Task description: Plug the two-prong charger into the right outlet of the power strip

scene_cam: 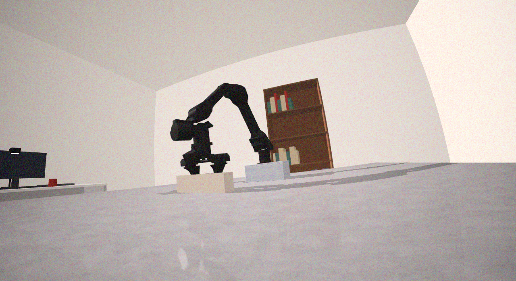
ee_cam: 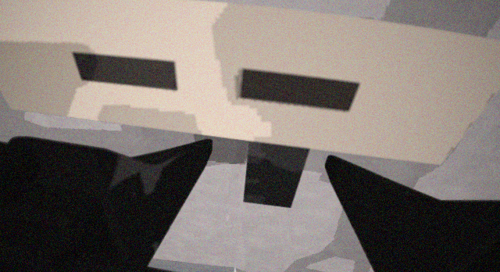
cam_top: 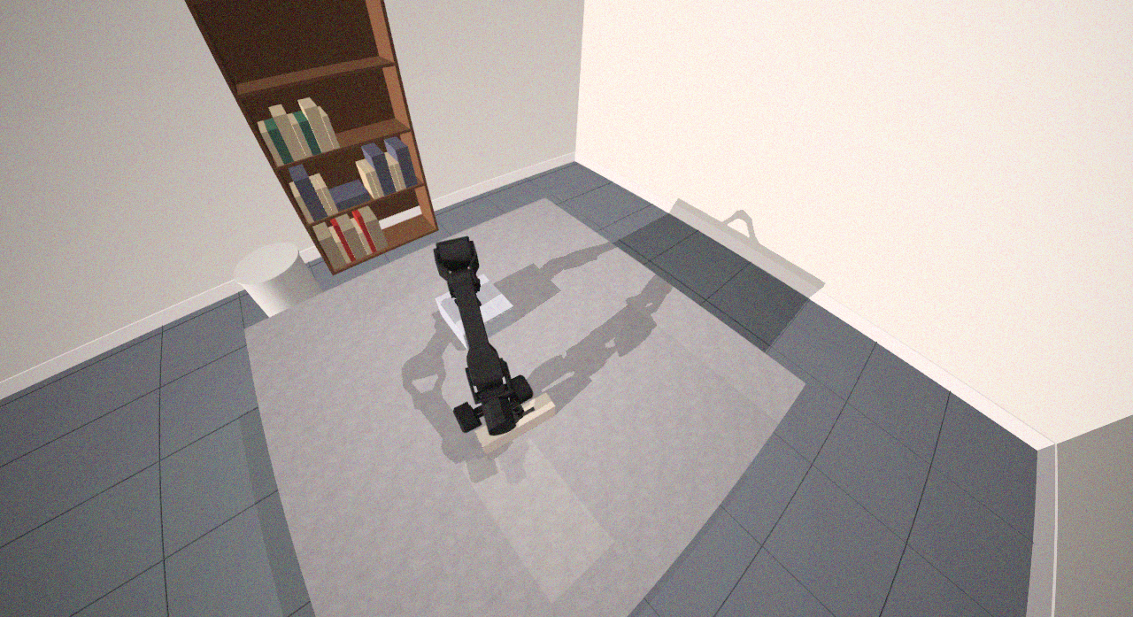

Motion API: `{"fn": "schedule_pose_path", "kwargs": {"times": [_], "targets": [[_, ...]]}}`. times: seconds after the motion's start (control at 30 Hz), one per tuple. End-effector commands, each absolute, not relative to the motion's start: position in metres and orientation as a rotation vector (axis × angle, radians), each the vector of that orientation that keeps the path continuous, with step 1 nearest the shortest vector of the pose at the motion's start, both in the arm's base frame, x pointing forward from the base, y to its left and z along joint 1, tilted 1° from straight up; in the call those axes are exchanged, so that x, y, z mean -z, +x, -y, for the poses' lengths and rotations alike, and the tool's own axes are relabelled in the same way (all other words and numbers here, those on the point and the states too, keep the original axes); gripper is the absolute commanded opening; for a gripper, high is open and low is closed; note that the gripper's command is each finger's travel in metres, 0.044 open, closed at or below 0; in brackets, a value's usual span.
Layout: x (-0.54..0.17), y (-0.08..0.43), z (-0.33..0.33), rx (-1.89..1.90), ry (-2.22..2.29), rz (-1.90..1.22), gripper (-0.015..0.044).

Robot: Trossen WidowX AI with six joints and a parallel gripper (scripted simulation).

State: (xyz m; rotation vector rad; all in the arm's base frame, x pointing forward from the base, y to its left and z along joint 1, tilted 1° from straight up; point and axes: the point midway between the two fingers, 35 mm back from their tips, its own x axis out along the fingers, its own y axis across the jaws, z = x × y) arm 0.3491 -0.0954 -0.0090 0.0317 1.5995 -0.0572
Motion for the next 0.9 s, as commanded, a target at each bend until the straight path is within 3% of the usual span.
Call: {"fn": "schedule_pose_path", "kwargs": {"times": [0.0, 0.87], "targets": [[0.0078, 0.3482, 0.0951, 0.055, 0.03, -1.593, 0.044], [0.0084, 0.3408, 0.0948, 0.055, 0.03, -1.58, 0.044]]}}
